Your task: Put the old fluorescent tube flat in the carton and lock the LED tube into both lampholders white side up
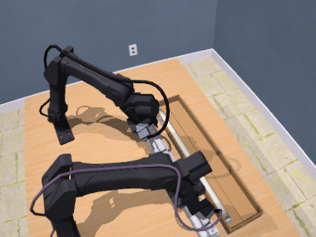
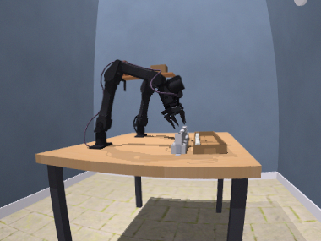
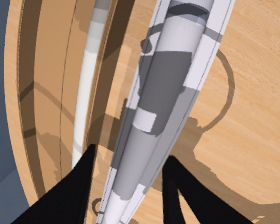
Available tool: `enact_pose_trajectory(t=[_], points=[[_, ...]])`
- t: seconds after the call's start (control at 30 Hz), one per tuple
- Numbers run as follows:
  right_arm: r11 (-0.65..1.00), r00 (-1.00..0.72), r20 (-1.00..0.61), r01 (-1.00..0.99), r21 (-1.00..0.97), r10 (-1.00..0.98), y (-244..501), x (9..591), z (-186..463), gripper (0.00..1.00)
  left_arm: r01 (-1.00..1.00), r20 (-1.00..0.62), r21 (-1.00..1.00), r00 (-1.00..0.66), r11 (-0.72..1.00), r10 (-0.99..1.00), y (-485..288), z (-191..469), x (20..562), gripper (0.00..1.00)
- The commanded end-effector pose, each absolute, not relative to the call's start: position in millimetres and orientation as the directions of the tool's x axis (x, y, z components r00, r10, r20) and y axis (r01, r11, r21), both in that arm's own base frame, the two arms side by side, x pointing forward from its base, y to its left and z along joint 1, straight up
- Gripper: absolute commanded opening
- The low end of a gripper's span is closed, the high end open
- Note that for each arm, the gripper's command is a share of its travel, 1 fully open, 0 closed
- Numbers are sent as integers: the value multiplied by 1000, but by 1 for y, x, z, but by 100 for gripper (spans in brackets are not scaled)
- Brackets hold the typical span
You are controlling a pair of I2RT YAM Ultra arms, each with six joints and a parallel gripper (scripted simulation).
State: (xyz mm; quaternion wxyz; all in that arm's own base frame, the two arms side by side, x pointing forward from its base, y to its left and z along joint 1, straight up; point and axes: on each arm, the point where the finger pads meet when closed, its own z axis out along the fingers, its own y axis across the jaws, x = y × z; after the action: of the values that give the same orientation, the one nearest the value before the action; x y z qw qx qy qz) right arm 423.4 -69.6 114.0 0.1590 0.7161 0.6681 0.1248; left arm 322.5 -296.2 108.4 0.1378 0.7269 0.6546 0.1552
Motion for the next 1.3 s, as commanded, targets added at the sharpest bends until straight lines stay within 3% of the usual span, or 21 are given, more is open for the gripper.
enact_pose_trajectory(t=[0.0,0.5,1.07,1.27], points=[[-61,119,-68,826,561,991,-71,448,136,49,835,-1,549,60,-49,998,-306,124,339,49],[-53,116,-25,620,783,993,-22,422,129,49,644,-33,765,52,-8,998,-320,119,313,49],[-26,75,-21,581,813,997,-5,405,127,49,618,-22,786,78,-31,997,-321,110,293,49],[-38,79,-12,606,795,997,-11,415,103,49,628,-29,778,87,-32,996,-328,97,310,49]])
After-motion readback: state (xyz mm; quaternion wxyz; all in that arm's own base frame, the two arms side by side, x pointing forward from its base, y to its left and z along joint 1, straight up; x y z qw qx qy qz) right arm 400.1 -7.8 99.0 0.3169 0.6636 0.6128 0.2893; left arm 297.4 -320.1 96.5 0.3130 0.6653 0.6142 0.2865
